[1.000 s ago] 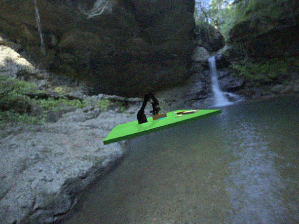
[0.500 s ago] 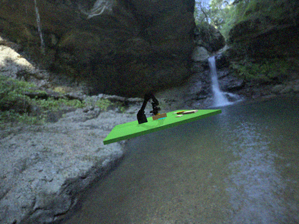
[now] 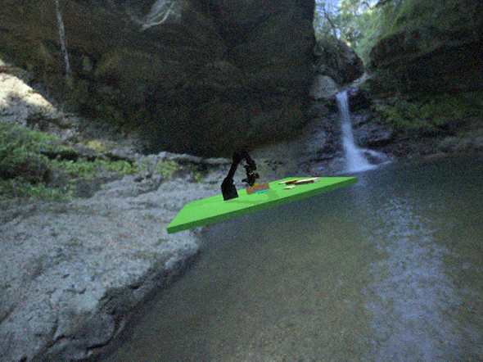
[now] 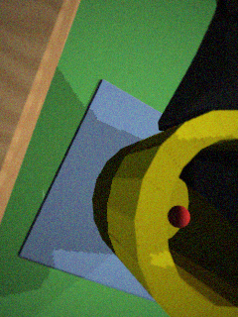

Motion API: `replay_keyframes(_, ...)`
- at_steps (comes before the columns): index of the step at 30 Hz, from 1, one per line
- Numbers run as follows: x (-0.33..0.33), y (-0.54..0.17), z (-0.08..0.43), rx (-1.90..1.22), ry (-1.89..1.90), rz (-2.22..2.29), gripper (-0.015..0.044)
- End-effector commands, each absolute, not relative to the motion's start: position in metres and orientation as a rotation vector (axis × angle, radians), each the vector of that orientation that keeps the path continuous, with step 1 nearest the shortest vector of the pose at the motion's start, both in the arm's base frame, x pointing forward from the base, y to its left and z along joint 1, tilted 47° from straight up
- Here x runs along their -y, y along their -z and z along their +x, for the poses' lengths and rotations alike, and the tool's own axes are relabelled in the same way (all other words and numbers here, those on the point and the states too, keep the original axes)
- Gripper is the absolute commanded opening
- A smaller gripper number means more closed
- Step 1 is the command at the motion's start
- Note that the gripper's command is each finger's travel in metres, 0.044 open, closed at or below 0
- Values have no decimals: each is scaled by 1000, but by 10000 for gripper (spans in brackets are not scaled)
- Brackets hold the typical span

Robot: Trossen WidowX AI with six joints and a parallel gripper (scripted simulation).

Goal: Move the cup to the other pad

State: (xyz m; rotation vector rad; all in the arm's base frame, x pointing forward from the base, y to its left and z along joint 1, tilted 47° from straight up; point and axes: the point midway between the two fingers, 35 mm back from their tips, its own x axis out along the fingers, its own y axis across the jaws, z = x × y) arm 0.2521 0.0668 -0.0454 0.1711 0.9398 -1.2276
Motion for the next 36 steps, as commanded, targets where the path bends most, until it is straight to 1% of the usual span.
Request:
replay_keyframes(1, -74, 41, 253, -939, 1225, 178, 0)
replay_keyframes(25, -127, -7, 254, -942, 1223, 174, 0)
replay_keyframes(36, -127, -7, 255, -941, 1220, 170, 0)
